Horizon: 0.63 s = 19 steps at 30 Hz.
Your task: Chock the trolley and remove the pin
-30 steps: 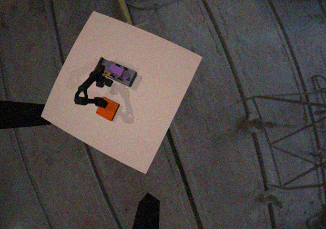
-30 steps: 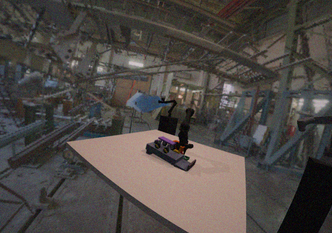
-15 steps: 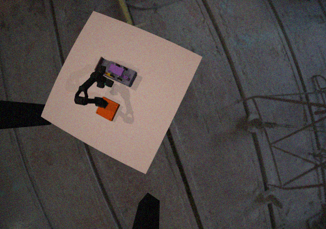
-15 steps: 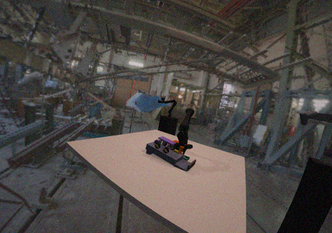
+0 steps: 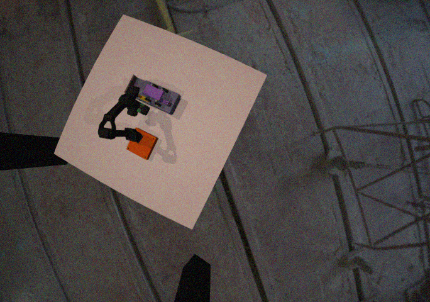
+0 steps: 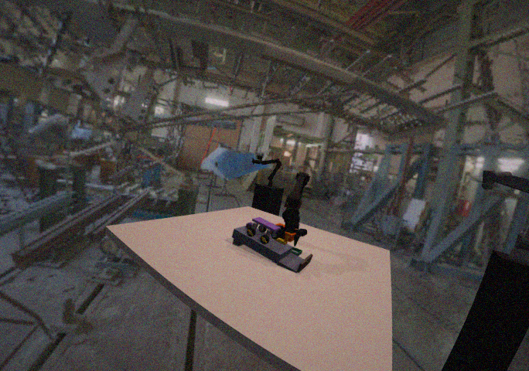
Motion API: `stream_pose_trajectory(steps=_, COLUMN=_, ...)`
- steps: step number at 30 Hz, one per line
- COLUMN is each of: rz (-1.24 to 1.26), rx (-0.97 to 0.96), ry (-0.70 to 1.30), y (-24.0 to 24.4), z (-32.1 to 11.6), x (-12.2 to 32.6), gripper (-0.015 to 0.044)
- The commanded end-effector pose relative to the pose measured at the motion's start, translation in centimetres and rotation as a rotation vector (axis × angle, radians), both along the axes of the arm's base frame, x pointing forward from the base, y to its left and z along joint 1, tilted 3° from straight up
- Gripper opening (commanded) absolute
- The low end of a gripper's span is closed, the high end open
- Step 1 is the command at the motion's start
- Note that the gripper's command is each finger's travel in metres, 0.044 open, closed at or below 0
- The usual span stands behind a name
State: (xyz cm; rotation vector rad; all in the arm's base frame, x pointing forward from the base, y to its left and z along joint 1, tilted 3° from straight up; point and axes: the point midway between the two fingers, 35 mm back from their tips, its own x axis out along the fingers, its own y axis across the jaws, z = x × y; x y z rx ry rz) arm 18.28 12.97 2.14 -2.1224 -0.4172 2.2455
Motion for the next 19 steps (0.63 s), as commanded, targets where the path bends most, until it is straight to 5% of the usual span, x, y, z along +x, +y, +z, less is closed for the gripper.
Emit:
stream_pose_trajectory(steps=1, rz=0.005, rx=0.007, ry=-0.007, y=0.0, z=1.4, x=0.1, gripper=0.034)
stream_pose_trajectory(steps=6, rz=0.005, rx=0.007, ry=-0.007, y=-0.1, z=2.8, x=0.2, gripper=0.044)
stream_pose_trajectory(steps=19, rz=0.006, rx=0.007, ry=-0.007, y=-0.2, z=7.2, x=0.3, gripper=0.044)
